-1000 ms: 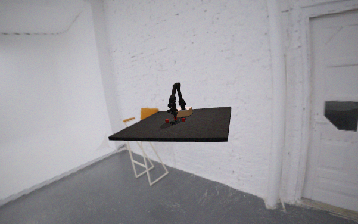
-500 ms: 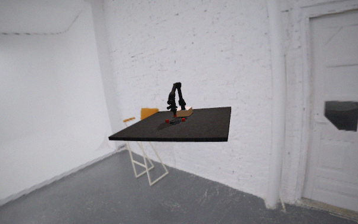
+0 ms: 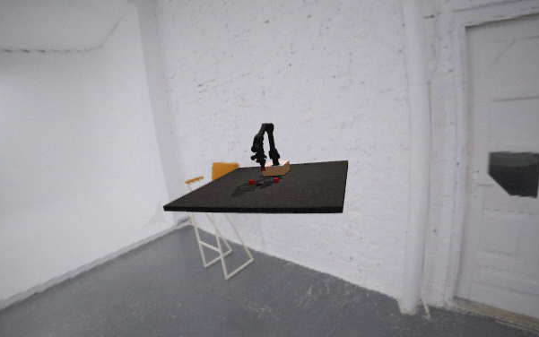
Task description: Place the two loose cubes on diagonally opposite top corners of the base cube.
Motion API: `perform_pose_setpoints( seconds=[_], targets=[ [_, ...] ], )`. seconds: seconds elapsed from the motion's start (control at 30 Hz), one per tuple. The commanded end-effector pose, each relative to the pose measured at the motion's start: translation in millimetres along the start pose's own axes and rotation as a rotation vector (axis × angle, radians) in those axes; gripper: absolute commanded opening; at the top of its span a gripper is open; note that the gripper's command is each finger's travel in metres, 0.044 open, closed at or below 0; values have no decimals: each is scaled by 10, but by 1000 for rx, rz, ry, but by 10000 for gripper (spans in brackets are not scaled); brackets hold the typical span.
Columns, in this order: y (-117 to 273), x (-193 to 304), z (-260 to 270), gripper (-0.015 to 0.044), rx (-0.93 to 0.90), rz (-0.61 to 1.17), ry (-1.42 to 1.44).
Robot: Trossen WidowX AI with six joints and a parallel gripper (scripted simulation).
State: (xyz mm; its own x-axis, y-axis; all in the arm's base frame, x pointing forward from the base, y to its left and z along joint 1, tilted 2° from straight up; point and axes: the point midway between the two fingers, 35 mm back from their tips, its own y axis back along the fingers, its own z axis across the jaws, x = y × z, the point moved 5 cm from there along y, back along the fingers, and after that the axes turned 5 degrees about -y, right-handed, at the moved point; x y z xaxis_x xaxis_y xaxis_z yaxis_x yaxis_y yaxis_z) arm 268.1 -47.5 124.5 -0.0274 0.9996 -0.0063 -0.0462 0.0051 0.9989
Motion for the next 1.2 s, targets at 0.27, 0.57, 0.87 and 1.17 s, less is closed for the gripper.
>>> perform_pose_setpoints(
  seconds=[0.27,0.57,0.87,1.17],
  targets=[
    [-34,234,85,105,-6,-3,133],
    [-134,499,142,105,-6,-2,281],
    [-233,773,169,105,-6,0,428],
    [-332,1052,166,105,-7,2,576]
  ],
)
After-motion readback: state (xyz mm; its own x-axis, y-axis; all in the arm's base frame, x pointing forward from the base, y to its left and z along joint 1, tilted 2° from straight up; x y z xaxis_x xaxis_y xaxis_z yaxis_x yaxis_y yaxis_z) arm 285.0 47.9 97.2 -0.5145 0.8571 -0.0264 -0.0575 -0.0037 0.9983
